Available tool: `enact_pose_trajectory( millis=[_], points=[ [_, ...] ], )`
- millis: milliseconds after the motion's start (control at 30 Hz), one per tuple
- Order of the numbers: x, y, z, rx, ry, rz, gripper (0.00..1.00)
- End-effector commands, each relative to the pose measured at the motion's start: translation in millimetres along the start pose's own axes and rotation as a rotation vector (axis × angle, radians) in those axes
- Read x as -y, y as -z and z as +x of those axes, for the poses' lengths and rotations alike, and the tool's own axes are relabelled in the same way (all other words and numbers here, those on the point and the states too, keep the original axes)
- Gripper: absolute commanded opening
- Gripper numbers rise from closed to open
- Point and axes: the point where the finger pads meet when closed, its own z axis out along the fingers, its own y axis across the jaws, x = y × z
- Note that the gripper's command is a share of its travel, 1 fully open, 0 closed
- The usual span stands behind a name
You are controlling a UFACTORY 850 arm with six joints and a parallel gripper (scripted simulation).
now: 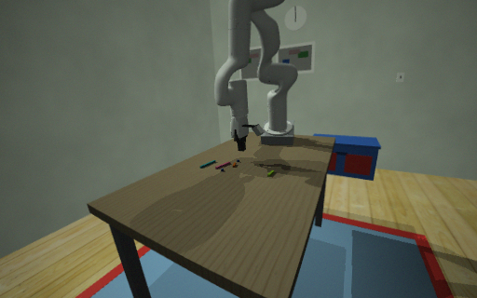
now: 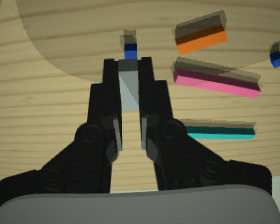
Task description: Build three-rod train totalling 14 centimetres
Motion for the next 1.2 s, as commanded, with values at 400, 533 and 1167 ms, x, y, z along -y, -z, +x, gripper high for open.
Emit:
enact_pose_trajectory(
  millis=[400, 533, 1167],
  points=[
    [-1.5, -45.0, -0.3, 0.006, 0.001, -0.028, 0.04],
    [-1.5, -48.1, -0.4, 0.006, 0.001, -0.028, 0.04],
    [-1.6, -50.8, -0.4, 0.006, 0.001, -0.028, 0.04]
  ],
)
